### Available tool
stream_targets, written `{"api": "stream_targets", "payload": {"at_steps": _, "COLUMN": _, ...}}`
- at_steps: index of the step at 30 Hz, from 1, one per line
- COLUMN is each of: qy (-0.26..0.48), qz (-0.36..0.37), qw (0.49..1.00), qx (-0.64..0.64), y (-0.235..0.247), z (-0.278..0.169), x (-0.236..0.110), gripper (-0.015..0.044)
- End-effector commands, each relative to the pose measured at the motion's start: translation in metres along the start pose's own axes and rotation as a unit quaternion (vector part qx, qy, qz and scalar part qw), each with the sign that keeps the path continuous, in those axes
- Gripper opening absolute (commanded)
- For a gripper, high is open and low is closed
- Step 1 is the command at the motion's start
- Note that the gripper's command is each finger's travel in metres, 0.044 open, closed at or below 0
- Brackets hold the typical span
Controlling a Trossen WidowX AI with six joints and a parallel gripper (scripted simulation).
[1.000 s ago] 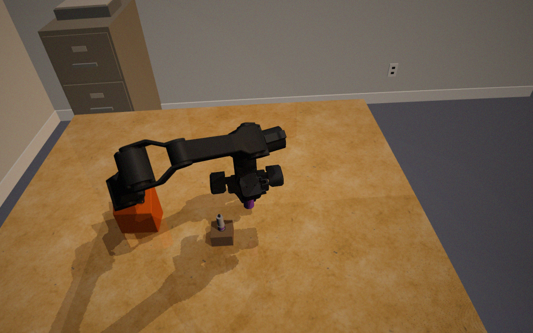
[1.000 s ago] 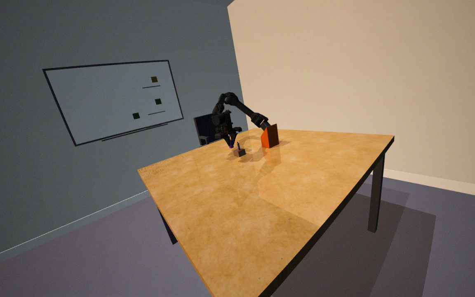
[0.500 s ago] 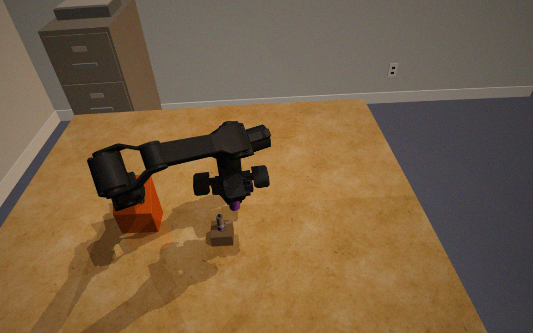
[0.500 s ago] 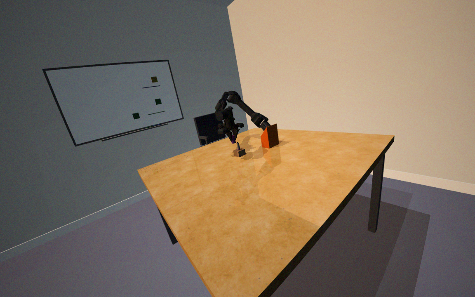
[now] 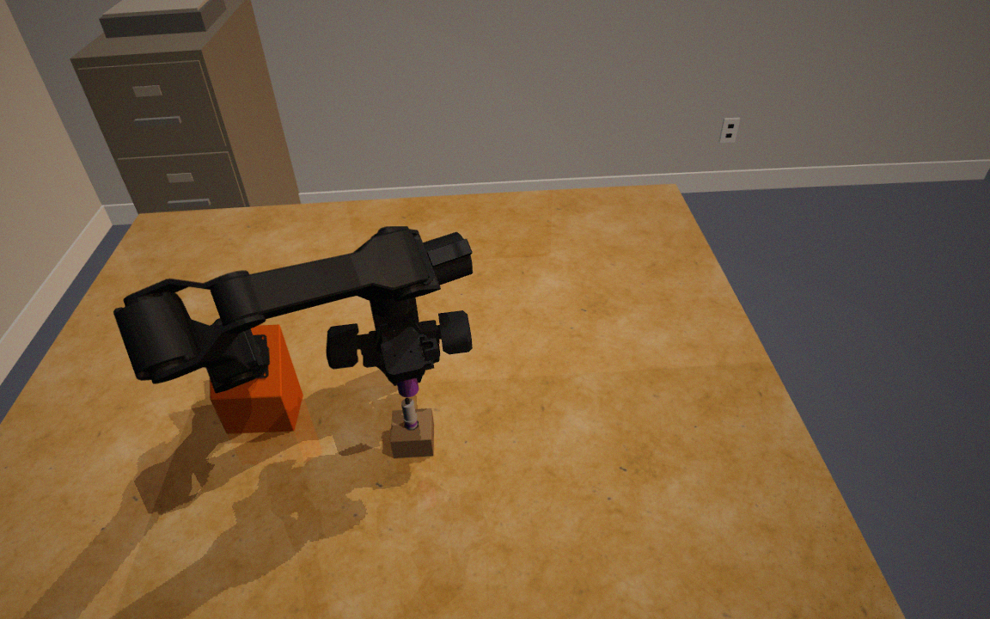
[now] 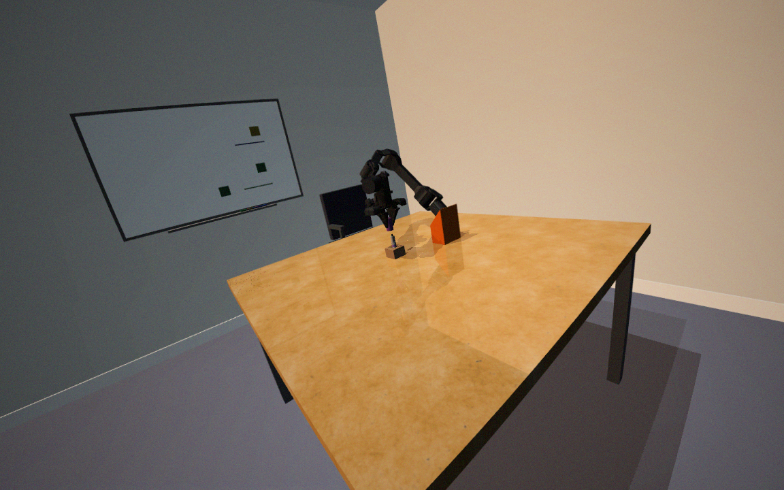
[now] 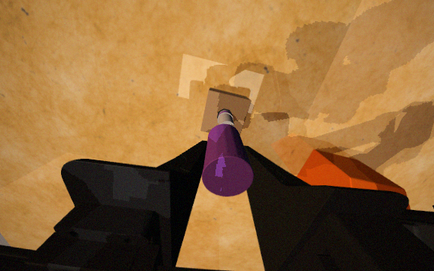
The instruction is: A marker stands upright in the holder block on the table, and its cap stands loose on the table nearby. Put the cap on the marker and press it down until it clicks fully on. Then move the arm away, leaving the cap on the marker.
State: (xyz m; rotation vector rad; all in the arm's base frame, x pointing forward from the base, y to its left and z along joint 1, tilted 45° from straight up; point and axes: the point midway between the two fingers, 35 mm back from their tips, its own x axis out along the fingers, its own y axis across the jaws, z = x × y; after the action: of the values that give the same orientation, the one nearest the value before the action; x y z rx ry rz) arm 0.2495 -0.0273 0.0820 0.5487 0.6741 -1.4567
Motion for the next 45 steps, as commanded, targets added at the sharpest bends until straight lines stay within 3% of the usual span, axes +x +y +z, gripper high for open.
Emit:
{"api": "stream_targets", "payload": {"at_steps": 1, "qy": 0.001, "qz": -0.002, "qw": 1.000, "qx": 0.001, "y": -0.004, "z": 0.000, "x": 0.000, "gripper": 0.0000}}
{"api": "stream_targets", "payload": {"at_steps": 45, "qy": 0.000, "qz": -0.002, "qw": 1.000, "qx": 0.001, "y": -0.005, "z": 0.000, "x": 0.060, "gripper": 0.0000}}
